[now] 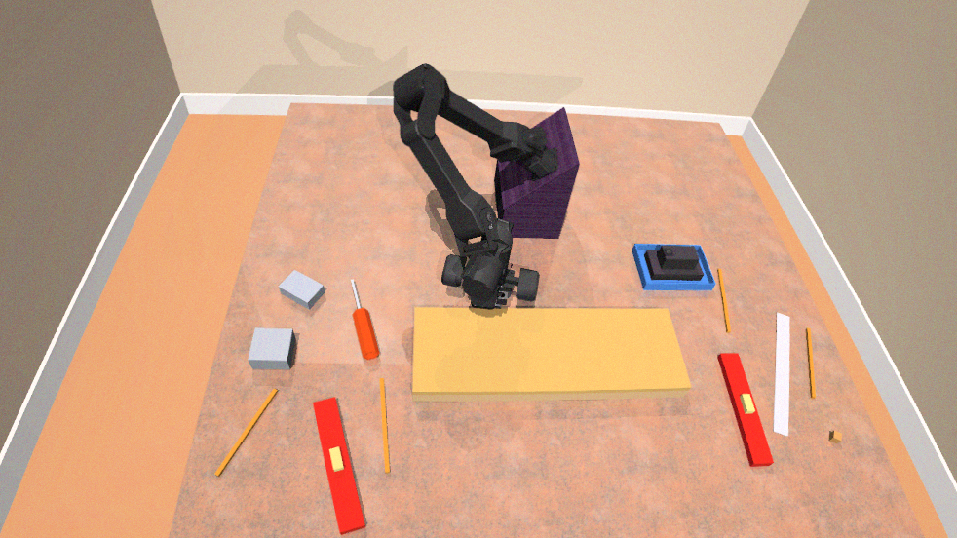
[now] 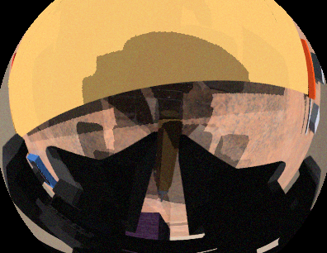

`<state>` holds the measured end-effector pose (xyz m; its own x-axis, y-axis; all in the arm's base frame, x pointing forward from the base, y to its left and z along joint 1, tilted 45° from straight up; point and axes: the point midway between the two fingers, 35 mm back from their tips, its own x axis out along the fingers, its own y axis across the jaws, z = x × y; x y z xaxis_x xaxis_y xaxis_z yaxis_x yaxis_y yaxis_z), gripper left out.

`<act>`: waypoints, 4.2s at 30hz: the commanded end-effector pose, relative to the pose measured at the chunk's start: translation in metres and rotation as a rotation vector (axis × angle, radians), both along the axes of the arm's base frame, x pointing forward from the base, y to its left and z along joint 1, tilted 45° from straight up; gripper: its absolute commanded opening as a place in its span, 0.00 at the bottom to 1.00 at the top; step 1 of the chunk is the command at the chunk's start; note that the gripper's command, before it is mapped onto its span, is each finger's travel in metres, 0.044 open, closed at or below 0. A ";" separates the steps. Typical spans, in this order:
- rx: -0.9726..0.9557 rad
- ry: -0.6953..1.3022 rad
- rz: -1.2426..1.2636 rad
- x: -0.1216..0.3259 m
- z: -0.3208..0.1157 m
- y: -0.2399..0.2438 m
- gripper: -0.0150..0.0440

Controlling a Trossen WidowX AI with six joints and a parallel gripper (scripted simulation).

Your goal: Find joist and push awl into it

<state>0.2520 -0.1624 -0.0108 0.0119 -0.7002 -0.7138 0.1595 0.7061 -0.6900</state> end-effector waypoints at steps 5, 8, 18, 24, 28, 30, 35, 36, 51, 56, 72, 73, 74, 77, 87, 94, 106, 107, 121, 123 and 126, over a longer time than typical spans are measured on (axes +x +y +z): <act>0.009 0.000 0.003 0.002 0.007 0.010 0.25; 0.014 -0.001 0.003 0.004 0.017 0.022 0.25; 0.019 0.000 0.002 0.000 0.057 0.063 0.25; 0.010 0.000 0.003 -0.008 0.083 0.085 0.25; 0.018 0.004 0.014 -0.007 0.081 0.086 0.25; 0.055 0.036 0.046 -0.003 0.075 0.090 0.25; 0.193 0.143 0.177 0.010 0.054 0.110 0.25; 0.221 0.162 0.206 0.012 0.050 0.114 0.25; 0.608 0.353 0.700 0.049 -0.003 0.181 0.25; 0.723 0.376 0.895 0.060 -0.017 0.205 0.25; 0.993 0.282 1.582 0.089 -0.045 0.279 0.25; 1.003 0.266 1.627 0.090 -0.047 0.284 0.25; 1.013 0.250 1.672 0.092 -0.048 0.288 0.25; 1.036 0.194 1.806 0.096 -0.050 0.300 0.25; 1.051 0.115 1.961 0.100 -0.053 0.314 0.25; 1.051 0.115 1.961 0.101 -0.056 0.310 0.25; 1.050 0.116 1.961 0.102 -0.065 0.302 0.25; 1.050 0.116 1.961 0.102 -0.065 0.301 0.25; 1.050 0.117 1.960 0.103 -0.076 0.291 0.25; 1.050 0.117 1.960 0.103 -0.077 0.289 0.25; 1.050 0.117 1.960 0.103 -0.079 0.287 0.25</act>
